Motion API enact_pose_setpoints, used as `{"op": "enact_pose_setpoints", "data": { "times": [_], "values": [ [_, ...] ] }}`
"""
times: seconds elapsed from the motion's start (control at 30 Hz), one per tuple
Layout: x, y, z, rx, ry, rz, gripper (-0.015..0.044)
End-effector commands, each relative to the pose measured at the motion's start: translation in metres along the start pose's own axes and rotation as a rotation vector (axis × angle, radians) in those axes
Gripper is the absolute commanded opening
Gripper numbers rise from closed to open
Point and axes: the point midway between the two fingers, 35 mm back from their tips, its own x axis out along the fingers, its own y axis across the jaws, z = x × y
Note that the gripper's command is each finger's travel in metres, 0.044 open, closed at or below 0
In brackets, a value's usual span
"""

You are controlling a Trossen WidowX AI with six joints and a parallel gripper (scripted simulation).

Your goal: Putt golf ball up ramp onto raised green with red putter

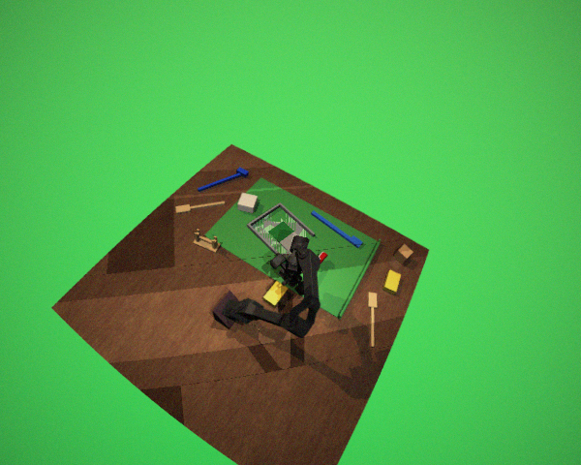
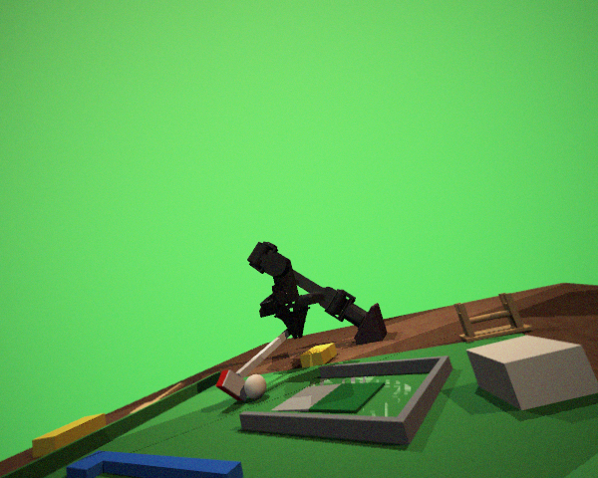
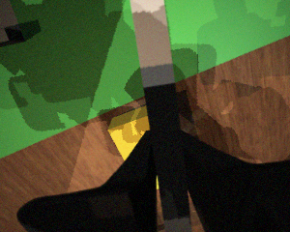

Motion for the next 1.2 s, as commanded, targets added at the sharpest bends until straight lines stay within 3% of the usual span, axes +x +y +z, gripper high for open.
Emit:
{"op": "enact_pose_setpoints", "data": {
  "times": [0.0,0.27,0.67,1.17],
  "values": [
    [0.0,0.043,-0.01,-0.003,-0.007,-0.012,0.0],
    [-0.008,0.045,-0.01,-0.004,-0.007,-0.011,0.0],
    [-0.059,0.046,-0.01,-0.004,-0.006,-0.011,0.0],
    [-0.051,0.046,-0.01,-0.007,-0.003,-0.012,0.0]
  ]
}}
